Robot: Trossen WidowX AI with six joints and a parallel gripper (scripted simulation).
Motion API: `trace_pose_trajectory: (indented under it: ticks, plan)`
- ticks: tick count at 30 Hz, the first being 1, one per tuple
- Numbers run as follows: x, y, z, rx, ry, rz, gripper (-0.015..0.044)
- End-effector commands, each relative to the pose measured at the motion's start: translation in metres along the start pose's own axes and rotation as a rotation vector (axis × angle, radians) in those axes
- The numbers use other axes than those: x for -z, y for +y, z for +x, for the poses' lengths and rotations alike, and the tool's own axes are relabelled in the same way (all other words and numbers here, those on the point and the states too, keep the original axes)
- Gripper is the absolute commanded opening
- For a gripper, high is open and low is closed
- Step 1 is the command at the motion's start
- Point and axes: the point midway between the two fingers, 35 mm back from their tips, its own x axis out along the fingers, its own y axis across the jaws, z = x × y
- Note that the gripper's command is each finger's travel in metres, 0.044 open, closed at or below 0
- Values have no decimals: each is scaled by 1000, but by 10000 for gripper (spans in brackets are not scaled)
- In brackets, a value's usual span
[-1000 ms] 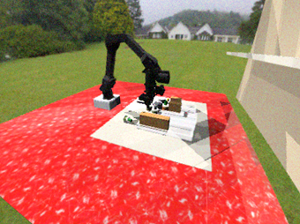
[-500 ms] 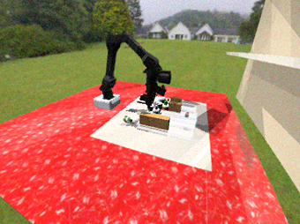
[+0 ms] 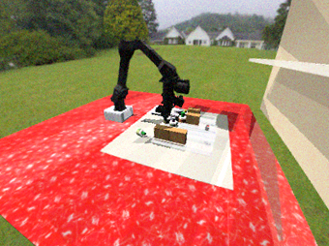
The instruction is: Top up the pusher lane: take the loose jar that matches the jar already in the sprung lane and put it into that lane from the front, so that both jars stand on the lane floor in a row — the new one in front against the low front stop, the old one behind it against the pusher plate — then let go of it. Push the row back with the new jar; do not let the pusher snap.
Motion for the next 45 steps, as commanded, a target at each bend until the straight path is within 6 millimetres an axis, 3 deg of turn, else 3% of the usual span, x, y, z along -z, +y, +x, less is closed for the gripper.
trace_pose_trajectory:
  ticks: [1, 45]
  plan:
    - [-10, 0, -1, -2, -22, -2, 0]
    - [-13, 0, -4, -2, -22, -2, 0]
